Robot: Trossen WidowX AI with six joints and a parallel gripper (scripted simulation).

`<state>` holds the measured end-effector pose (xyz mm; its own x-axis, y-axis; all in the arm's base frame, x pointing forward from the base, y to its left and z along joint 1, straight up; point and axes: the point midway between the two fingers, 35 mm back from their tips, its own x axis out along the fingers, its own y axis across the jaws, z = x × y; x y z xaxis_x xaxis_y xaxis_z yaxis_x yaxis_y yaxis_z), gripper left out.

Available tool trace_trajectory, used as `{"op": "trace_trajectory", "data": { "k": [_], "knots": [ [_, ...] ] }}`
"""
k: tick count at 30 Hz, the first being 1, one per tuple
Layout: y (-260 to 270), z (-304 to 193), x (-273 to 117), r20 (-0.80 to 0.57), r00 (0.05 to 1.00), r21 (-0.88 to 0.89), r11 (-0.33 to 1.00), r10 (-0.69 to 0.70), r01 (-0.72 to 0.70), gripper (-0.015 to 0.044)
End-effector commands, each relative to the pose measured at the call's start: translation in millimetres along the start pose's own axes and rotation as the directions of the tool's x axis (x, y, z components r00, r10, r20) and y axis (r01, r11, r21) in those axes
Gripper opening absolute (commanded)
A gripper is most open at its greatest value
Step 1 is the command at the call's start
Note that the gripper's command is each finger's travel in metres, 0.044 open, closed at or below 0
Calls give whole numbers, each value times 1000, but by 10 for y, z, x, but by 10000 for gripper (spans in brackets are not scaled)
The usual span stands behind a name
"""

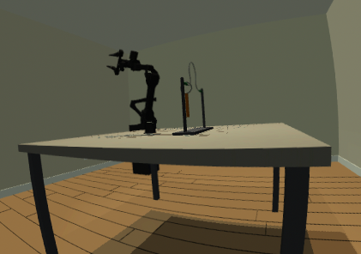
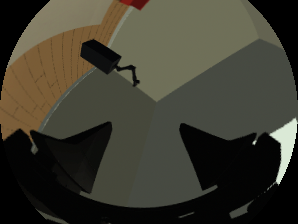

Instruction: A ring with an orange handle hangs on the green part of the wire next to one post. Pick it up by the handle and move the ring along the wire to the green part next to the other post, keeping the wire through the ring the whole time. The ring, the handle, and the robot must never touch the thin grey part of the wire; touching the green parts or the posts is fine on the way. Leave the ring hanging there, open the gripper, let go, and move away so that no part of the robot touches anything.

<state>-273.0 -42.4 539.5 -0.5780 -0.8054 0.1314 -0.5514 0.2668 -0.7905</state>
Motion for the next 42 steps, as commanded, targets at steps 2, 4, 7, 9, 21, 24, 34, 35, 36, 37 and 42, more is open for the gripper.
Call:
{"op": "trace_trajectory", "data": {
  "k": [2, 4, 7, 9, 21, 24, 34, 35, 36, 37, 42],
  "knots": [
    [13, -20, -18, -8, 1000, -3, 1000, 6, -6, 347],
    [51, -81, -75, -31, 999, -10, 1000, 23, -23, 295],
    [141, -225, -224, -95, 993, -17, 998, 65, -67, 216],
    [199, -323, -335, -150, 984, -3, 995, 94, -96, 164],
    [476, -862, -1274, -514, 816, 125, 964, 266, -235, 160],
    [507, -952, -1548, -594, 748, 157, 954, 297, -254, 160],
    [489, -1092, -2517, -808, 466, 251, 927, 360, -280, 160],
    [477, -1092, -2617, -825, 435, 258, 925, 362, -280, 160],
    [463, -1089, -2716, -840, 402, 265, 923, 363, -279, 160],
    [446, -1084, -2816, -855, 369, 272, 921, 364, -279, 160],
    [338, -1016, -3310, -913, 200, 299, 915, 357, -271, 160]
  ]
}}
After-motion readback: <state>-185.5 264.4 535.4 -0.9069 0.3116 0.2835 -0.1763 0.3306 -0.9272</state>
